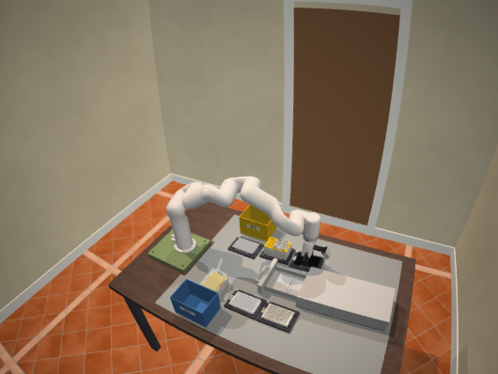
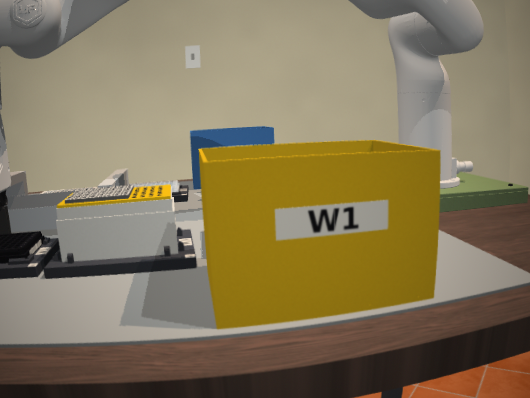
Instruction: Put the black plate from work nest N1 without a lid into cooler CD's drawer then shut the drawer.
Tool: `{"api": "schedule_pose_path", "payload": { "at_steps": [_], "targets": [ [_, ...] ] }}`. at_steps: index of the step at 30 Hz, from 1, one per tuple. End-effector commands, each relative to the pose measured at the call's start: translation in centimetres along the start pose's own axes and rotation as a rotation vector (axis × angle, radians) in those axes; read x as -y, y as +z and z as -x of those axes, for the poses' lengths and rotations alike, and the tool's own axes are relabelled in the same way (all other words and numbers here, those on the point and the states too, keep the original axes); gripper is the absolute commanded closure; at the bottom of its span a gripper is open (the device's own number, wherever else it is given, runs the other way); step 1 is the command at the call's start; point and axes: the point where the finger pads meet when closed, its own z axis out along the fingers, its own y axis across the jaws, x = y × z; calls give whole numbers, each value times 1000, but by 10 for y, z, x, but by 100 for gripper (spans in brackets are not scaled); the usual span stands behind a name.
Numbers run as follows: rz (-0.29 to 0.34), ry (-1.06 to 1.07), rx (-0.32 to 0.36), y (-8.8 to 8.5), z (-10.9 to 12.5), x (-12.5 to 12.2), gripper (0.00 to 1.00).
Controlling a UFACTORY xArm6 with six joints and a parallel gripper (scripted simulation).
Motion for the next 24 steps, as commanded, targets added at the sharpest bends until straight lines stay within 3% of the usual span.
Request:
{"api": "schedule_pose_path", "payload": {
  "at_steps": [1, 24],
  "targets": [
    [-1, 0, -5, -3, -2, 0, 100],
    [-1, 0, -5, -5, -2, 0, 100]
  ]
}}
